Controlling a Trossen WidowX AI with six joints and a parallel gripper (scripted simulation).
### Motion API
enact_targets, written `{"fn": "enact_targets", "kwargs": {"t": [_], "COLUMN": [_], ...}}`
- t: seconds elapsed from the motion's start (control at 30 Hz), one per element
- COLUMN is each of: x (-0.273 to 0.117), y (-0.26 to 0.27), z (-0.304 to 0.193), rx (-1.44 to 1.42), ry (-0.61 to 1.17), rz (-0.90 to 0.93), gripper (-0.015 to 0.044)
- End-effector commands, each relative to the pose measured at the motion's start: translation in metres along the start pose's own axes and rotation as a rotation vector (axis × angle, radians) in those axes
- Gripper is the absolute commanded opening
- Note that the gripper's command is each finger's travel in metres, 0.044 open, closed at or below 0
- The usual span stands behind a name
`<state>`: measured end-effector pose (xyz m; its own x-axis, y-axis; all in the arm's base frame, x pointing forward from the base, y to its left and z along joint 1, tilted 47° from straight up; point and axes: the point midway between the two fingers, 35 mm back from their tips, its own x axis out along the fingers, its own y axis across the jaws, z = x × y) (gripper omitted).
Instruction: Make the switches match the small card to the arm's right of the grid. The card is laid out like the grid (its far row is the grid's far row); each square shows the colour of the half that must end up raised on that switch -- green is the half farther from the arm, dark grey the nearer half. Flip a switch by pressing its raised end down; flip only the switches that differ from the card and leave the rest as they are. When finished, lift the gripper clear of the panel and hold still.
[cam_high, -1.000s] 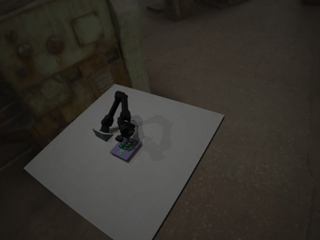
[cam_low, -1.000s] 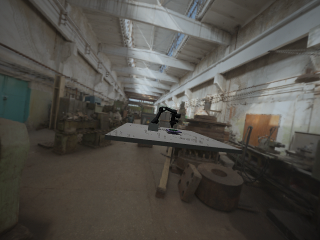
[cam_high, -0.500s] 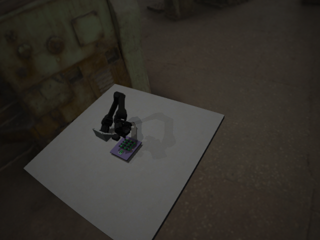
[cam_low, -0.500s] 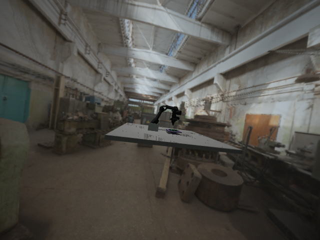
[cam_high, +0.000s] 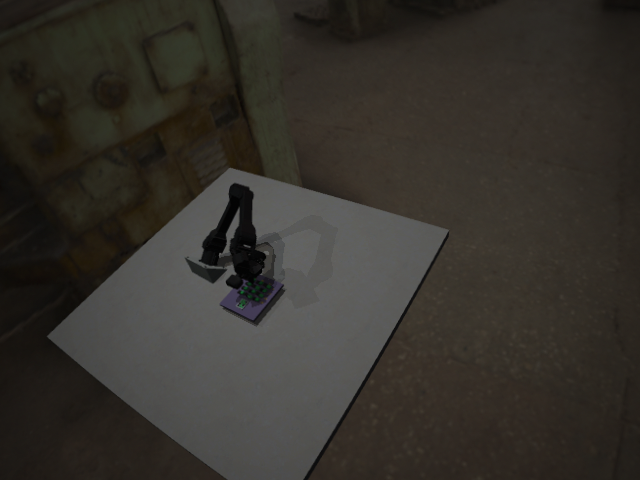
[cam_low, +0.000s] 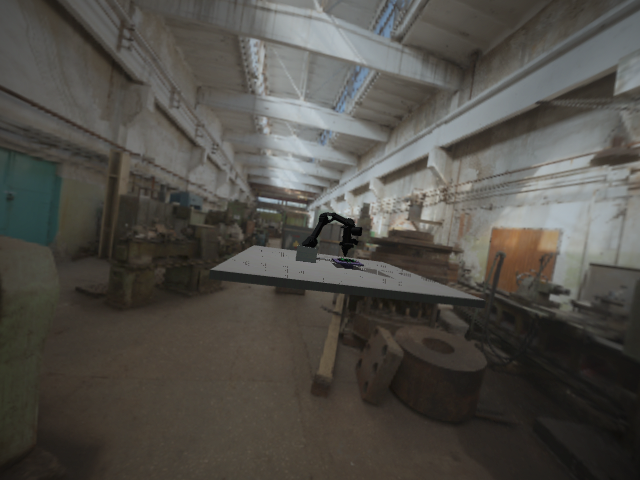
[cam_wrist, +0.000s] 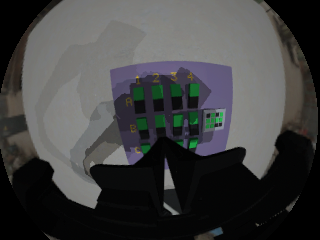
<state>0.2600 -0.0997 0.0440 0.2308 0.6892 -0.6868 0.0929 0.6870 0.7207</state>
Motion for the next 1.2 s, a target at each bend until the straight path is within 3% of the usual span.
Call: {"fn": "enact_targets", "kwargs": {"t": [0.0,1.17], "x": [0.005,0.015], "y": [0.001,0.001], "z": [0.0,0.0], "rx": [0.003,0.003], "ry": [-0.001,-0.001], "rz": [0.002,0.002], "gripper": [0.0,0.0]}}
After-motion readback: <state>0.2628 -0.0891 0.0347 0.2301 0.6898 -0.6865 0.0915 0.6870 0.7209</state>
